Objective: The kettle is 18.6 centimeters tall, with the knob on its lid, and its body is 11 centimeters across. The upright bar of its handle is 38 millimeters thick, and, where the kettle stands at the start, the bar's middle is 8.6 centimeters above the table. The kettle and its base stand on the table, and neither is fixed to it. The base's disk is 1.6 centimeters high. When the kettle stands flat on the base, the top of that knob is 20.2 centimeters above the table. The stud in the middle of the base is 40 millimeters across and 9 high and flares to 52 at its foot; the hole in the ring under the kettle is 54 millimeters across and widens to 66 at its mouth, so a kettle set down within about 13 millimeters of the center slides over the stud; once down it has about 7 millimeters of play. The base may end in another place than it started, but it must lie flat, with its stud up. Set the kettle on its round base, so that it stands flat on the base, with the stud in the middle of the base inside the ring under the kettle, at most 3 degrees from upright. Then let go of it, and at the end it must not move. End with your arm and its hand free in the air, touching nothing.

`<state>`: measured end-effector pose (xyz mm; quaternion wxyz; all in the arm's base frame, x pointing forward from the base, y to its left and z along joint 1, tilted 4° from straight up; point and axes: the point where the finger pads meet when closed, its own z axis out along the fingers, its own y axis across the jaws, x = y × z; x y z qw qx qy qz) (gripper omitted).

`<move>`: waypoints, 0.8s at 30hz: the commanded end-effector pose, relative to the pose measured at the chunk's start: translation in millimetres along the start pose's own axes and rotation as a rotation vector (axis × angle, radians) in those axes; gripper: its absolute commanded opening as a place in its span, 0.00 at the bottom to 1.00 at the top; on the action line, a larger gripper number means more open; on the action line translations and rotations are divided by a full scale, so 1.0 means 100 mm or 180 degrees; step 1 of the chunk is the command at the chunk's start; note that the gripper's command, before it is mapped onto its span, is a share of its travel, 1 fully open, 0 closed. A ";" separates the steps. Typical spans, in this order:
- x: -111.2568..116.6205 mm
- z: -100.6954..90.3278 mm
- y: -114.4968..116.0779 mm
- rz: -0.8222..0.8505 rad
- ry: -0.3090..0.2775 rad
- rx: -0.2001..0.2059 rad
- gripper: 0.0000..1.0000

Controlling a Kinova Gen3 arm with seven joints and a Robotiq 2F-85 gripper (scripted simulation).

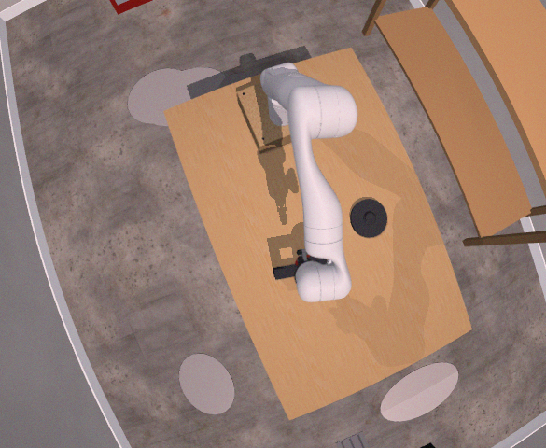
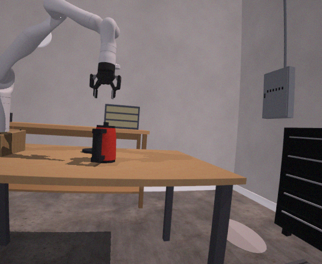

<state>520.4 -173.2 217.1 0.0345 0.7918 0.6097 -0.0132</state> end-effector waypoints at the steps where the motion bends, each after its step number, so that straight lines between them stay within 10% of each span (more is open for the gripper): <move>1: 0.00 -0.01 0.00 0.0000 0.0000 -0.0007 0.80; 24: 0.00 0.05 0.00 0.0000 0.0000 -0.0007 0.80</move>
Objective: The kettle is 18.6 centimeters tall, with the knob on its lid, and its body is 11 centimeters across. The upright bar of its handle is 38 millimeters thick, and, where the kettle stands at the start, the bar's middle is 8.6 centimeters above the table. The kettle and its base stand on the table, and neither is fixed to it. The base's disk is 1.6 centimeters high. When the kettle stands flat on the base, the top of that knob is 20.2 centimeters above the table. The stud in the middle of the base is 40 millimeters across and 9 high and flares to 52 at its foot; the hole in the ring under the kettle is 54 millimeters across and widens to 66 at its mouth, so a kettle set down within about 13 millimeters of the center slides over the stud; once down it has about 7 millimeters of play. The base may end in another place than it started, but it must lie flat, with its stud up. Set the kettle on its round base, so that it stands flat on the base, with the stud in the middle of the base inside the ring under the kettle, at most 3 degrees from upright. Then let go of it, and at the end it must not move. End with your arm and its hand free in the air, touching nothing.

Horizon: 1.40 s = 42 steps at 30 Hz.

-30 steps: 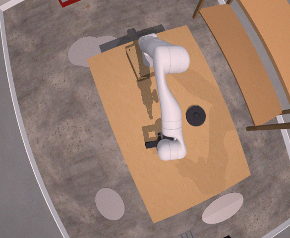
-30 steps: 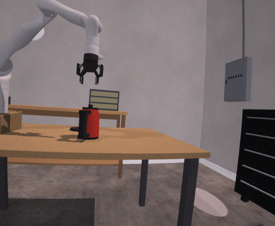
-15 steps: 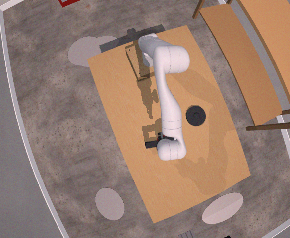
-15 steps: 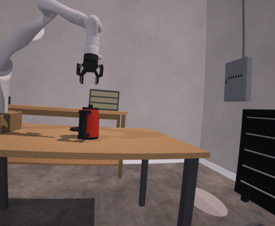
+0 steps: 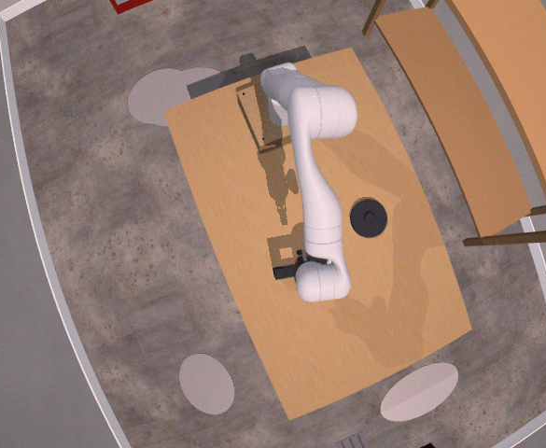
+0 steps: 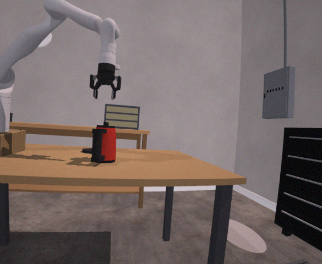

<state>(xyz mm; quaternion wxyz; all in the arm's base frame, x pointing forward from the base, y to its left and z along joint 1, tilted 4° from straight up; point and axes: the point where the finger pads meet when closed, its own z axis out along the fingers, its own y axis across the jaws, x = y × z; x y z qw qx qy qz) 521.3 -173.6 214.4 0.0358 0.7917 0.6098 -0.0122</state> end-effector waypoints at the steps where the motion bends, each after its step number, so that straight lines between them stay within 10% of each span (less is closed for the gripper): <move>1: 0.00 0.04 0.00 0.0001 0.0000 0.0003 0.80; 27: 0.00 1.03 -0.01 0.0001 0.0000 0.0003 0.80; 42: 0.00 1.24 -0.01 0.0001 0.0000 0.0003 0.80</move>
